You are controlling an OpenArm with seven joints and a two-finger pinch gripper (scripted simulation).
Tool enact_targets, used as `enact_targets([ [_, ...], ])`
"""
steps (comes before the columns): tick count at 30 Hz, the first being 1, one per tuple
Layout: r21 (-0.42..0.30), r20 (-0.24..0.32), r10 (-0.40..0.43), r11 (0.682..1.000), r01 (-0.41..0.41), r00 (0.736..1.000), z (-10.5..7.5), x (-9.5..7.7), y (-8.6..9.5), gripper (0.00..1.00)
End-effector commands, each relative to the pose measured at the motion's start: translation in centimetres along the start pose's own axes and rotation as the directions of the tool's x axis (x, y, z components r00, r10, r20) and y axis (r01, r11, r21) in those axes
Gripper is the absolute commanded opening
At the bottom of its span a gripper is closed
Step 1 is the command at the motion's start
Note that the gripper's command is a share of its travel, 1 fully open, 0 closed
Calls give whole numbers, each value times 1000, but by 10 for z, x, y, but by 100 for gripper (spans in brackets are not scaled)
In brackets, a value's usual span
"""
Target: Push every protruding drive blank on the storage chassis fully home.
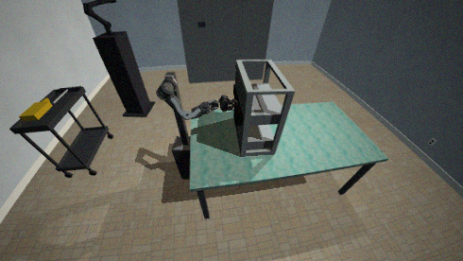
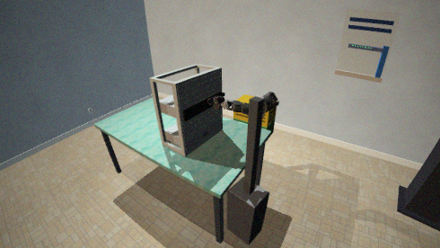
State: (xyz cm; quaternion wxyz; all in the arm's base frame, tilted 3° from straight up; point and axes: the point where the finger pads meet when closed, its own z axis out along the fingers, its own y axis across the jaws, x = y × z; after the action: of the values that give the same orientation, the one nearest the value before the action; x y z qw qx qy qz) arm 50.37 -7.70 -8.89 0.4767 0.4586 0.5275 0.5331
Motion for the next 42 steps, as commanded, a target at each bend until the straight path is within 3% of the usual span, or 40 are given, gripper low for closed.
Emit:
enact_targets([
  [1, -22, 0, 2, 1000, -2, 1000, 2, -1, 10, 0],
  [19, -29, -3, 3, 1000, -3, 1000, -4, 1, 12, 0],
  [24, -29, -3, 3, 1000, -3, 1000, -24, 0, 12, 0],
  [32, -30, -2, 2, 1000, -2, 1000, -77, 0, 12, 0],
  [34, -30, -2, 2, 1000, -2, 1000, -77, 0, 12, 0],
  [38, -30, -2, 2, 1000, -2, 1000, -97, 0, 11, 0],
  [42, -30, -2, 2, 1000, -2, 1000, -106, 0, 11, 0],
])
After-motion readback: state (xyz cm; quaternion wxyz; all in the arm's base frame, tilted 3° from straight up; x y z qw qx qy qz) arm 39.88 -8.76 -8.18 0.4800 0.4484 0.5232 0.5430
